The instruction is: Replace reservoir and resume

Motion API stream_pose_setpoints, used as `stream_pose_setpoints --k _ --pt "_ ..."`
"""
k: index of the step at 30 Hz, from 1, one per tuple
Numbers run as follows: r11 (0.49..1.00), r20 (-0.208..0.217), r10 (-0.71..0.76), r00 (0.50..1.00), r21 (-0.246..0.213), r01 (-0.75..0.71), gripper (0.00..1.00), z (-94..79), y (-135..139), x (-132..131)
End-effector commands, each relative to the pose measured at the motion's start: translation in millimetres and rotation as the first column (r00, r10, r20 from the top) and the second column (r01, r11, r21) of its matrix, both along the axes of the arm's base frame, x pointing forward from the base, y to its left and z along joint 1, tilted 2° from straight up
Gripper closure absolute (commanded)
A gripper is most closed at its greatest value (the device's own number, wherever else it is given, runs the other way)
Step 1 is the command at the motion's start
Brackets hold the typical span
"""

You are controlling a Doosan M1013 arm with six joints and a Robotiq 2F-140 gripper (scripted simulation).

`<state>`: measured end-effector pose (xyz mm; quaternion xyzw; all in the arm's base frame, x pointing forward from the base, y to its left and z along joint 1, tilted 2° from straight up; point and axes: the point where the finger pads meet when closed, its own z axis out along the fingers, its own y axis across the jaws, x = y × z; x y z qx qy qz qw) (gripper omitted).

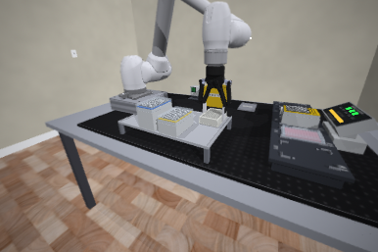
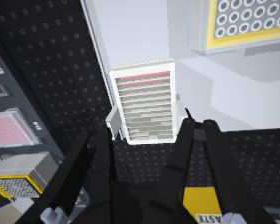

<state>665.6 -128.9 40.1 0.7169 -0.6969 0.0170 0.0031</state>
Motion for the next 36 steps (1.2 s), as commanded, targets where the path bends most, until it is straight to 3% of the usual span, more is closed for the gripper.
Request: stream_pose_setpoints --k 1,36 --pt "1.0 0.004 -0.001 1.0 -0.001 0.001 1.0 1.3 -2.5 4.4" --pt "1.0 0.004 -0.001 1.0 -0.001 0.001 1.0 -3.7 -2.7 4.7"
